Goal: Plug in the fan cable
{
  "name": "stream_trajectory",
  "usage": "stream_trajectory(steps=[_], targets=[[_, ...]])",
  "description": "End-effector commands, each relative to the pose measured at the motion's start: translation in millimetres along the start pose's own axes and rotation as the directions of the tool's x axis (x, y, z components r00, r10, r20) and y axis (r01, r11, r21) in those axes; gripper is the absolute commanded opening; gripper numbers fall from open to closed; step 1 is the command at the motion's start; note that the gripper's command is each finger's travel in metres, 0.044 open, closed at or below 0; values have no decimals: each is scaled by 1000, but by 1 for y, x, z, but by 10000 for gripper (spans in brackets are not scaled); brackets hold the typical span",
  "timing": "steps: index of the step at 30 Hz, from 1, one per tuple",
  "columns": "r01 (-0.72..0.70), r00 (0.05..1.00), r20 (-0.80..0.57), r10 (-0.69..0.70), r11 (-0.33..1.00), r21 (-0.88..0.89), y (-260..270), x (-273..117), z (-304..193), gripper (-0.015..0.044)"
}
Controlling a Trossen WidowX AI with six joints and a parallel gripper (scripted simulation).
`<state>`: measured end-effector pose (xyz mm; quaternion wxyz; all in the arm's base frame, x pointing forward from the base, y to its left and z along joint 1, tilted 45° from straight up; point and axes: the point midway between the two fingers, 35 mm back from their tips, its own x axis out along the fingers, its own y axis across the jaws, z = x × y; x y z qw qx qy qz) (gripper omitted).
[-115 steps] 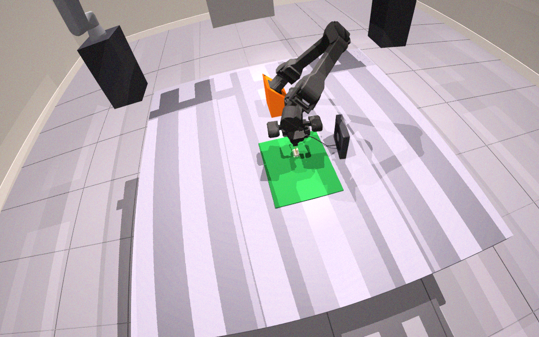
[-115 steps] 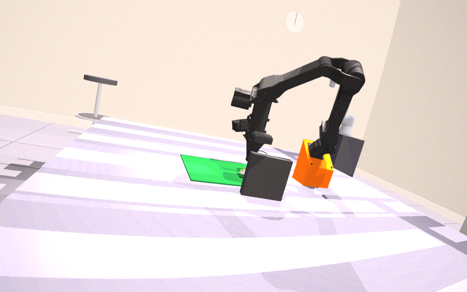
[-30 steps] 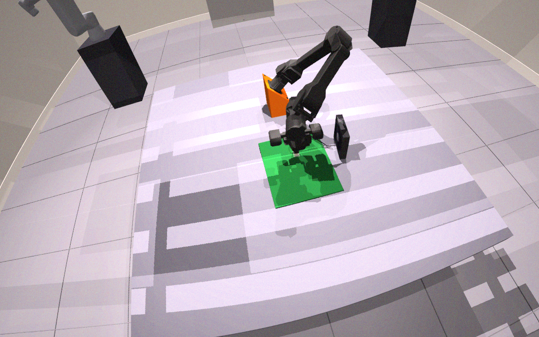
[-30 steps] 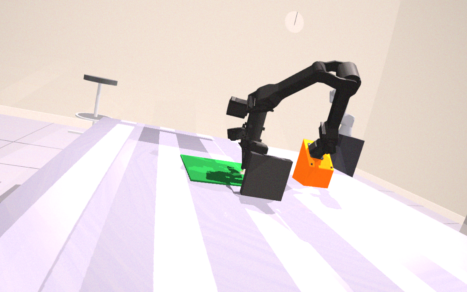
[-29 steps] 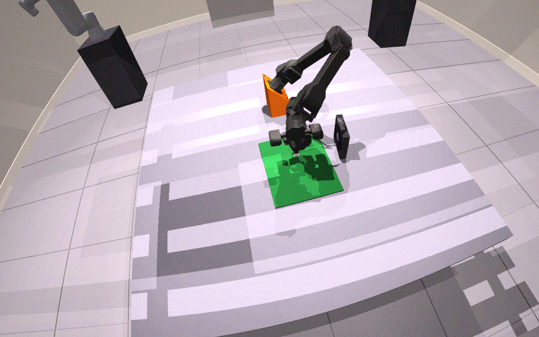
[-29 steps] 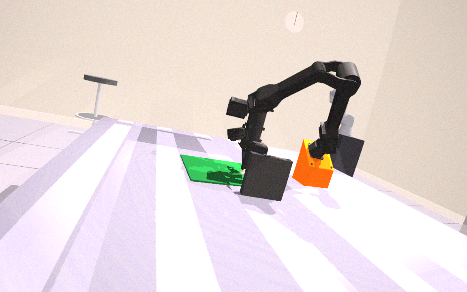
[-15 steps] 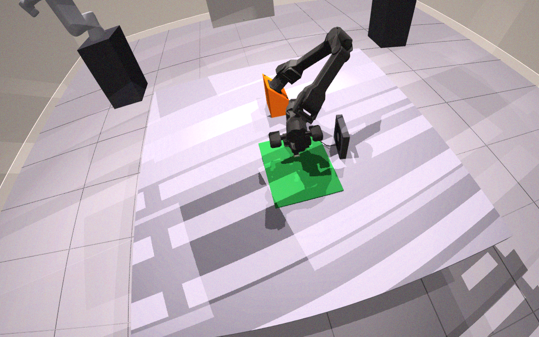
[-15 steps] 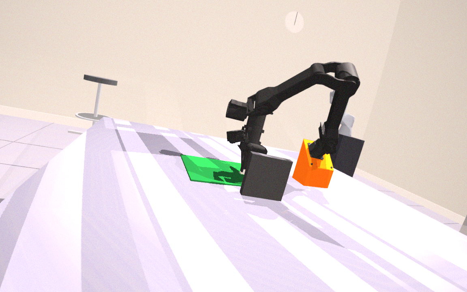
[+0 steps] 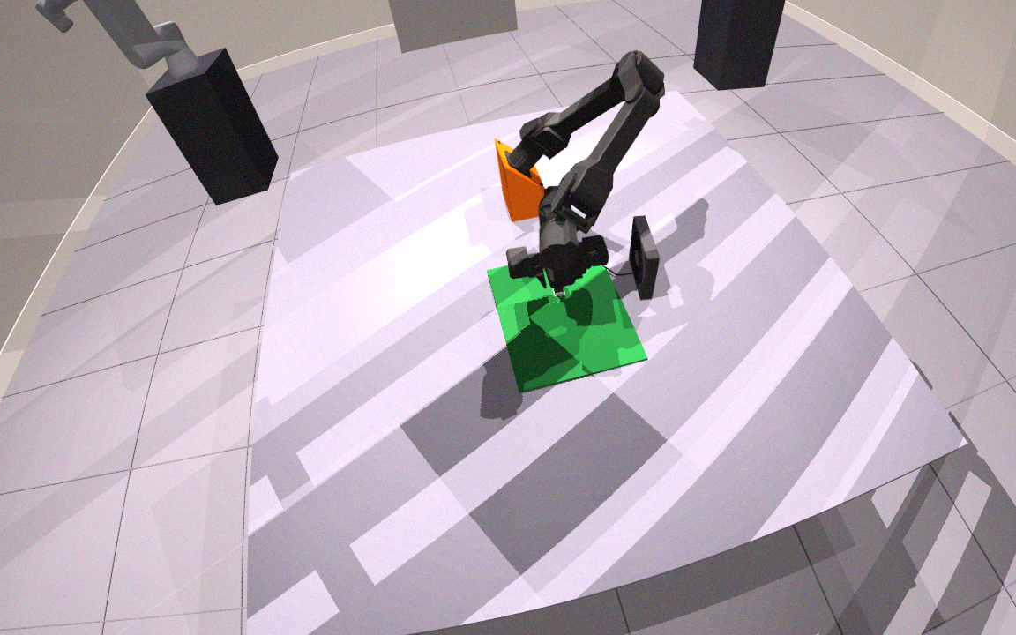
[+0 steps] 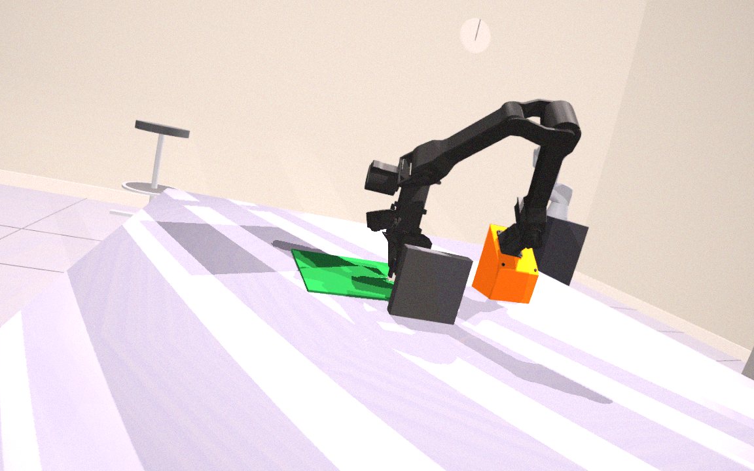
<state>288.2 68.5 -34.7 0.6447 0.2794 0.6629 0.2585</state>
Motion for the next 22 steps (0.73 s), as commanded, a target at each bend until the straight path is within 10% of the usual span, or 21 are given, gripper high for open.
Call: stream_trajectory(steps=[1, 22], targets=[[2, 1000, 4, -2, 1000, -2, -1, -26, 2, 260], [2, 1000, 8, -2, 1000, -7, -32, -57, 111, 260]])
